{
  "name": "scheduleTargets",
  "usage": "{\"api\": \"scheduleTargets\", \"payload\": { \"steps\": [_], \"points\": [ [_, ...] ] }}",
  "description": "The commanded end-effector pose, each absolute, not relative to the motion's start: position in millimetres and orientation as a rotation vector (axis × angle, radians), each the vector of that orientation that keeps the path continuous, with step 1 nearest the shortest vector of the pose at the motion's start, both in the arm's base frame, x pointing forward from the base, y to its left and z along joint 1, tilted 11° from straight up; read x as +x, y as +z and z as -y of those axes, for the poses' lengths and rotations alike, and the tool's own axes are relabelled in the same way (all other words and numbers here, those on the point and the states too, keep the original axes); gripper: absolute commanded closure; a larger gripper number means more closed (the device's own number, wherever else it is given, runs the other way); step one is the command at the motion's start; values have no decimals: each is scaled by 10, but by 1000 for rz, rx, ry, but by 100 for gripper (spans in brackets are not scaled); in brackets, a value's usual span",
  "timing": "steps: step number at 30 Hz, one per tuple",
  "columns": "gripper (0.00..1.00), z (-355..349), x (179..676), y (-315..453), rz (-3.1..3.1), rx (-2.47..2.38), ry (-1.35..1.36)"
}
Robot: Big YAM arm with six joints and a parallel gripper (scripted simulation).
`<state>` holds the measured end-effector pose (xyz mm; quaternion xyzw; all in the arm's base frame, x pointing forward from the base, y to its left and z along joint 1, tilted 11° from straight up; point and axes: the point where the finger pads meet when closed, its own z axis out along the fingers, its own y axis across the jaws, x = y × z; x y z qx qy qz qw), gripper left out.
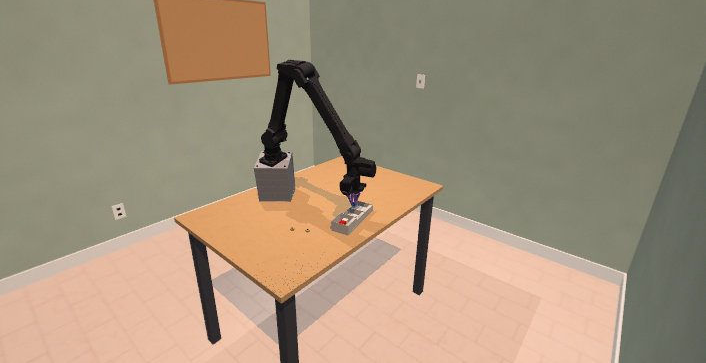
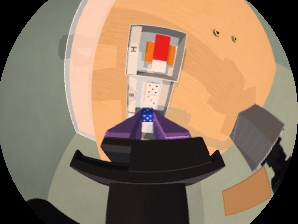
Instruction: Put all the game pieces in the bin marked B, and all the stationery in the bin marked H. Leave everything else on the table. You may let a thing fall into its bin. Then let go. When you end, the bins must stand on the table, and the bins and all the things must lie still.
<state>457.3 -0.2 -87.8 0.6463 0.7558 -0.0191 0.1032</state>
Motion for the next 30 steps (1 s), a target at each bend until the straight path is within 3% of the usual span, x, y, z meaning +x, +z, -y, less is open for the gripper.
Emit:
{"api": "scheduleTargets", "payload": {
  "steps": [1, 30],
  "points": [
    [89, 99, 4454, -976, -2105, 2076, -105],
    [89, 111, 4446, -1017, -2102, 2063, -81]
  ]
}}
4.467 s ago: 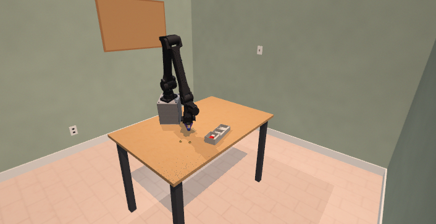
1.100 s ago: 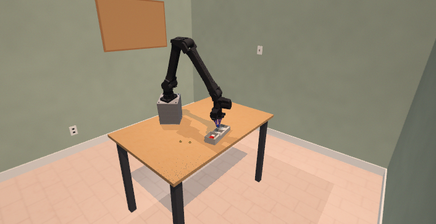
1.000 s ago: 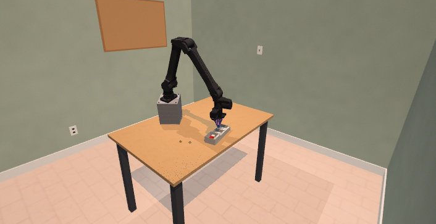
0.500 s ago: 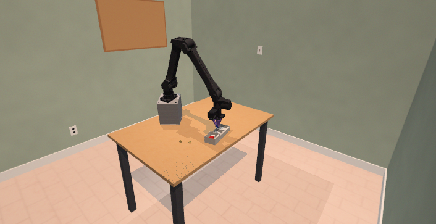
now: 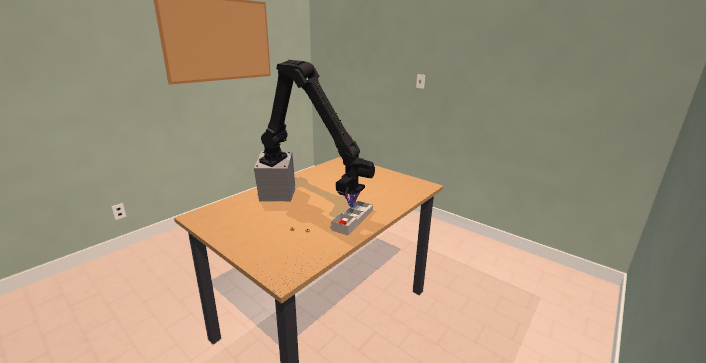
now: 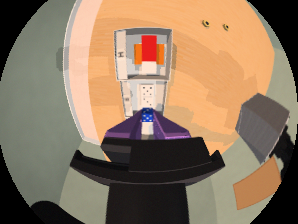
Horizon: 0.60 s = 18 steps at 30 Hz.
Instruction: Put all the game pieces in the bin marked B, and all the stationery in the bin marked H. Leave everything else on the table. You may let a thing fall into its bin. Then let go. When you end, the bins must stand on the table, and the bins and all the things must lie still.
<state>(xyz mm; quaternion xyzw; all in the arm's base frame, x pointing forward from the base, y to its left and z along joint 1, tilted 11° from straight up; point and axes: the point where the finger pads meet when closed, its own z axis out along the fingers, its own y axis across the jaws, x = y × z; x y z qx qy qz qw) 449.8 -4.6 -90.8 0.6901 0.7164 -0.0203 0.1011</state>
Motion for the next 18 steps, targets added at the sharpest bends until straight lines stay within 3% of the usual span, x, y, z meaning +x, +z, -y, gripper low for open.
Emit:
{"api": "scheduleTargets", "payload": {
  "steps": [1, 18],
  "points": [
    [89, 111, 4446, -1018, -2102, 2063, -80],
    [89, 113, 4514, -996, -2098, 2061, -73]
  ]
}}
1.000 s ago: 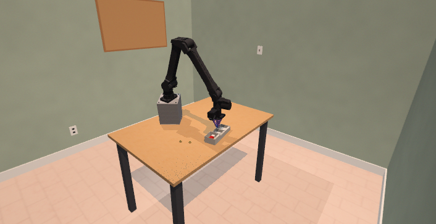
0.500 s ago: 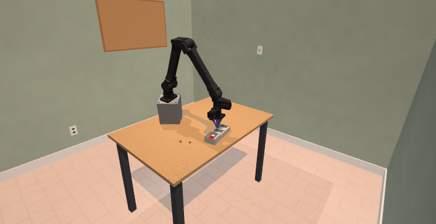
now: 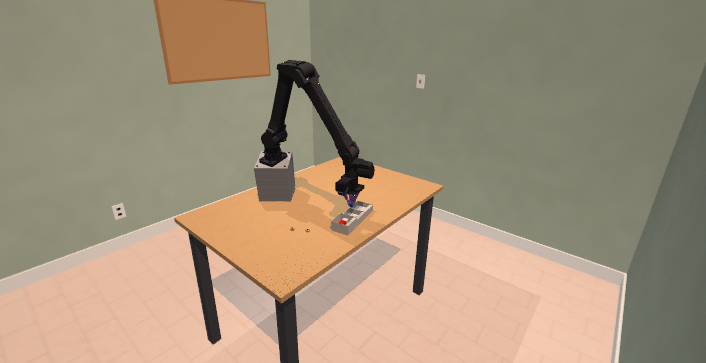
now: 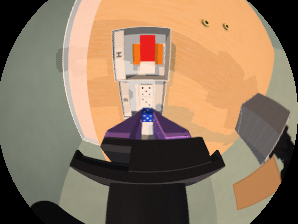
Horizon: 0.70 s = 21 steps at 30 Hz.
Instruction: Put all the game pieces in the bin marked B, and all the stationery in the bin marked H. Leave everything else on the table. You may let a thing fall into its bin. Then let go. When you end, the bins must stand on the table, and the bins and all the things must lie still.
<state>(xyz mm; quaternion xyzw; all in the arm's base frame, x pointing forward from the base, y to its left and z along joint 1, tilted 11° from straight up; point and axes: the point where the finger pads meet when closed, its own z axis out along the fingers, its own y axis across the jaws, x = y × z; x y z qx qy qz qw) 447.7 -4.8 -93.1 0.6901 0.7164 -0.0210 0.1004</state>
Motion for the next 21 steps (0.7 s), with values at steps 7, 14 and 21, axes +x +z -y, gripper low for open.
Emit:
{"api": "scheduleTargets", "payload": {
  "steps": [7, 14, 21],
  "points": [
    [89, 105, 4613, -952, -2097, 2057, -68],
    [89, 106, 4637, -948, -2098, 2056, -67],
    [89, 102, 4607, -964, -2100, 2056, -70]
  ]
}}
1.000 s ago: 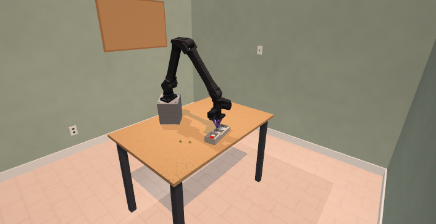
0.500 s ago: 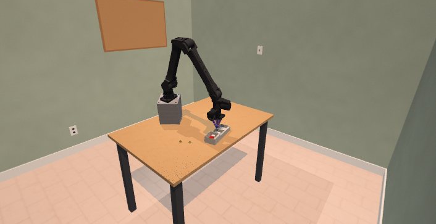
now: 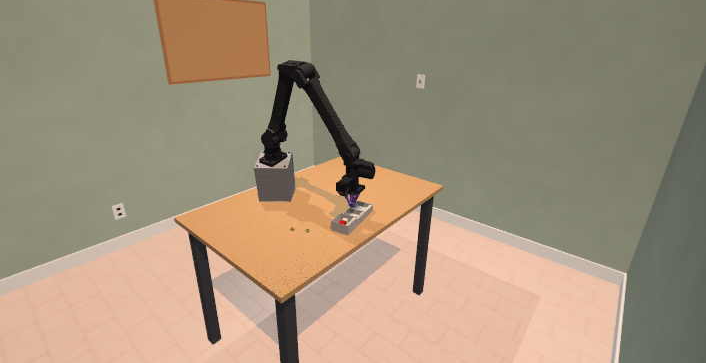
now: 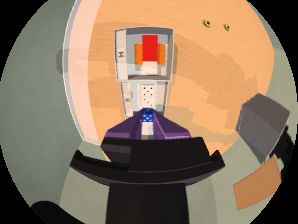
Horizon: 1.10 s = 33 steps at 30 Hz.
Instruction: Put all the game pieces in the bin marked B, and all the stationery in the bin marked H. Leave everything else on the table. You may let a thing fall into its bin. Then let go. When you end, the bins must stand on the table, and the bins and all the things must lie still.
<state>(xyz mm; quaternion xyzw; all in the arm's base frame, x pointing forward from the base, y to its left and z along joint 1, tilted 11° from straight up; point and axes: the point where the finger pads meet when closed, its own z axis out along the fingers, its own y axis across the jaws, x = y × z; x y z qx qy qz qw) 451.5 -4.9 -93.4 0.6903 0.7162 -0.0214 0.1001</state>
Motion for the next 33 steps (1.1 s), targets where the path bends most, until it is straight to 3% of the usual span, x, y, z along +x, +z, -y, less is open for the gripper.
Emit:
{"api": "scheduleTargets", "payload": {
  "steps": [1, 33],
  "points": [
    [89, 102, 4594, -970, -2101, 2057, -71],
    [89, 156, 4701, -1407, -2105, 2033, -48]
  ]
}}
